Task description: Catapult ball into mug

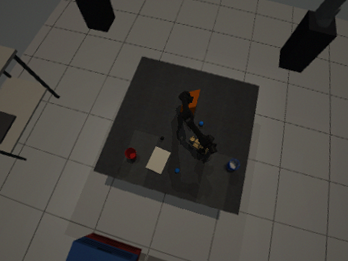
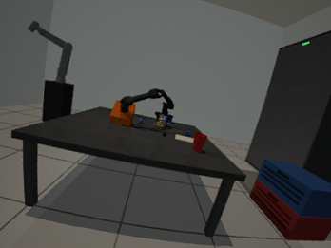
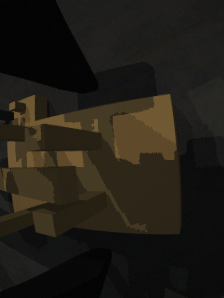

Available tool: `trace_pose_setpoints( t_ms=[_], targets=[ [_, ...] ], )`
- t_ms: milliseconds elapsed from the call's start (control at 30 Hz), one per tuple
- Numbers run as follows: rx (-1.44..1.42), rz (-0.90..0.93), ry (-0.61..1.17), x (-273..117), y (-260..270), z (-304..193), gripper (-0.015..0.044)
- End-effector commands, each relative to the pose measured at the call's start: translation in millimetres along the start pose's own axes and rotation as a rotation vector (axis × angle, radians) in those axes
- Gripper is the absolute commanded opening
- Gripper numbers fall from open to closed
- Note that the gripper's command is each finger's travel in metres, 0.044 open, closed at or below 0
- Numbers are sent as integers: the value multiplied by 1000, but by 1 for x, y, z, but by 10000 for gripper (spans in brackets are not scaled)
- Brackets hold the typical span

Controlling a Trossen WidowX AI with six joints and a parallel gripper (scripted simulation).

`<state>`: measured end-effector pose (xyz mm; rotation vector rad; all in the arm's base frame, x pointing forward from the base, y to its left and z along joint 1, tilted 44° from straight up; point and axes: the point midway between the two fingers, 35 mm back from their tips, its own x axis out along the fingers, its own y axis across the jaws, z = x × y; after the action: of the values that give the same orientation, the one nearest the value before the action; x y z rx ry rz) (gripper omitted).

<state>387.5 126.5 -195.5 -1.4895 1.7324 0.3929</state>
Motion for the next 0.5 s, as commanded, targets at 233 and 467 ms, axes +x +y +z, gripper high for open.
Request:
trace_pose_setpoints(
  t_ms=[233,467],
  targets=[
    [0,0,0,0,0,0,230],
    [0,0,0,0,0,0,125]
  ],
)
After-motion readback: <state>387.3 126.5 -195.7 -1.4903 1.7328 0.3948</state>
